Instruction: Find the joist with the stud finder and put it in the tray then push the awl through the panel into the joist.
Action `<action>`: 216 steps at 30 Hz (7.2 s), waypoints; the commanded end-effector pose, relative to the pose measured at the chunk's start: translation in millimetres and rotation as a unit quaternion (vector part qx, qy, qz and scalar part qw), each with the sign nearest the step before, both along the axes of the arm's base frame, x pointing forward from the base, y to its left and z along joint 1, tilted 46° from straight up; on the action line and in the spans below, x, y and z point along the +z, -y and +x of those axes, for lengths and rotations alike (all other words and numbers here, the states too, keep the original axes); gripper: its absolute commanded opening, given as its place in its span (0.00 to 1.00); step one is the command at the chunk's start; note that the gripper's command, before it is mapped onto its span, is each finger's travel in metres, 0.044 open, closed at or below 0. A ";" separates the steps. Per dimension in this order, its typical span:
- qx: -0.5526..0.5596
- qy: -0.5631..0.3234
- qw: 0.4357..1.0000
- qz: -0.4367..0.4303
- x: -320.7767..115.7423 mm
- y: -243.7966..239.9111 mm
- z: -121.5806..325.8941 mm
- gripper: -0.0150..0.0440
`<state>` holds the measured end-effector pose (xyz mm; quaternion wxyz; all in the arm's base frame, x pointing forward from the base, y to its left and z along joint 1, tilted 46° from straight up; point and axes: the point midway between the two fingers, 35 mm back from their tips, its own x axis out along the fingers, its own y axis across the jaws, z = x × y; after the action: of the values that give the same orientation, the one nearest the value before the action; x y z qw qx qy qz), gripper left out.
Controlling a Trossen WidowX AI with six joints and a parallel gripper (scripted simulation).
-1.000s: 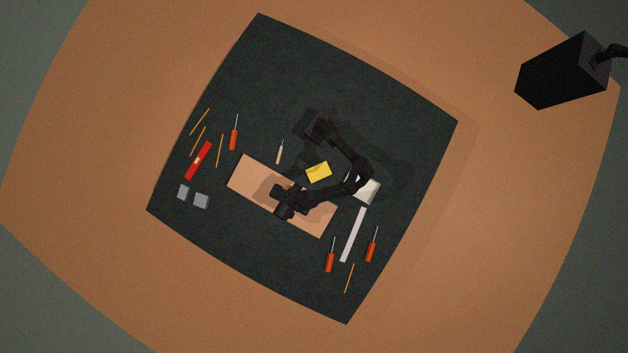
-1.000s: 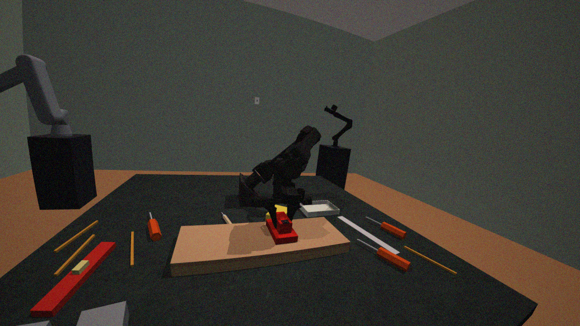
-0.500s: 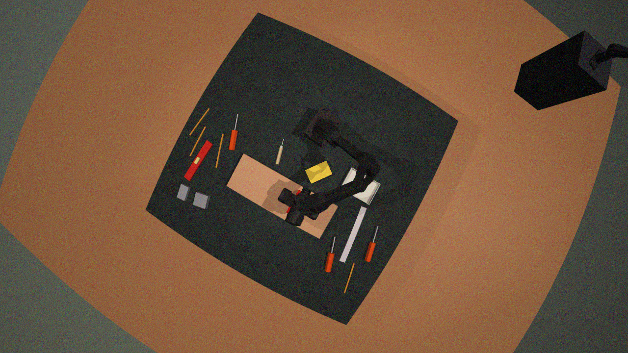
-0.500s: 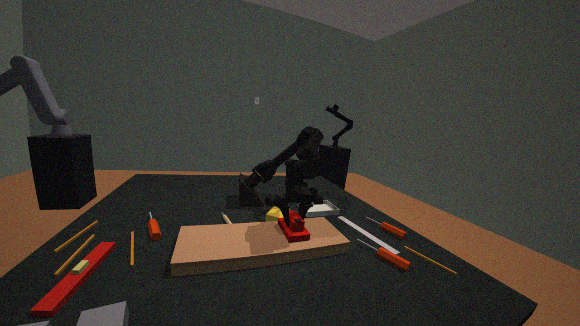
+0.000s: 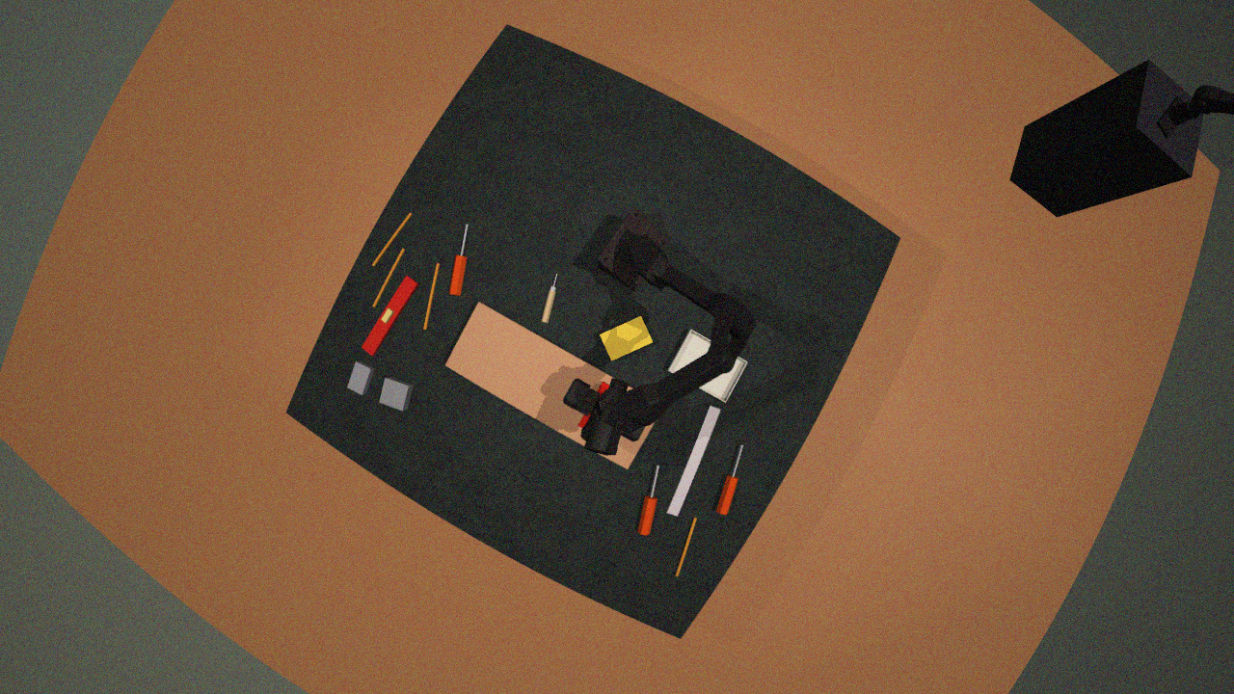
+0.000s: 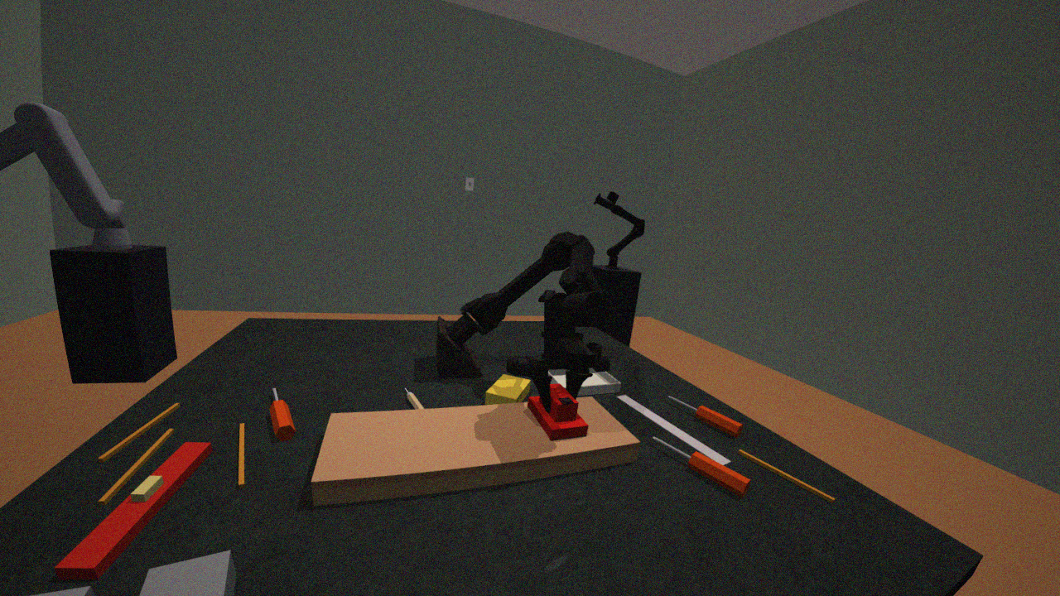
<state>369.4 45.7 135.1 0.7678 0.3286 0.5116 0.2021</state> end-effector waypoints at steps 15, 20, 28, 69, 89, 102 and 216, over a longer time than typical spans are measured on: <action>0.004 0.004 1.000 0.001 40.9 -39.8 1.9 0.25; 0.004 0.004 1.000 0.002 46.1 -44.8 2.0 0.25; 0.003 0.003 1.000 0.001 42.4 -41.3 1.7 0.25; 0.004 0.003 1.000 -0.001 -36.0 35.0 -0.4 0.25; 0.004 0.003 1.000 -0.002 -78.1 76.8 -1.8 0.25; 0.004 0.003 1.000 -0.003 -105.3 104.0 -2.7 0.25; 0.052 0.041 0.997 -0.035 -119.6 275.5 0.3 0.25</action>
<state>362.9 -239.5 -4.9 0.7781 0.2860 0.5118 0.2255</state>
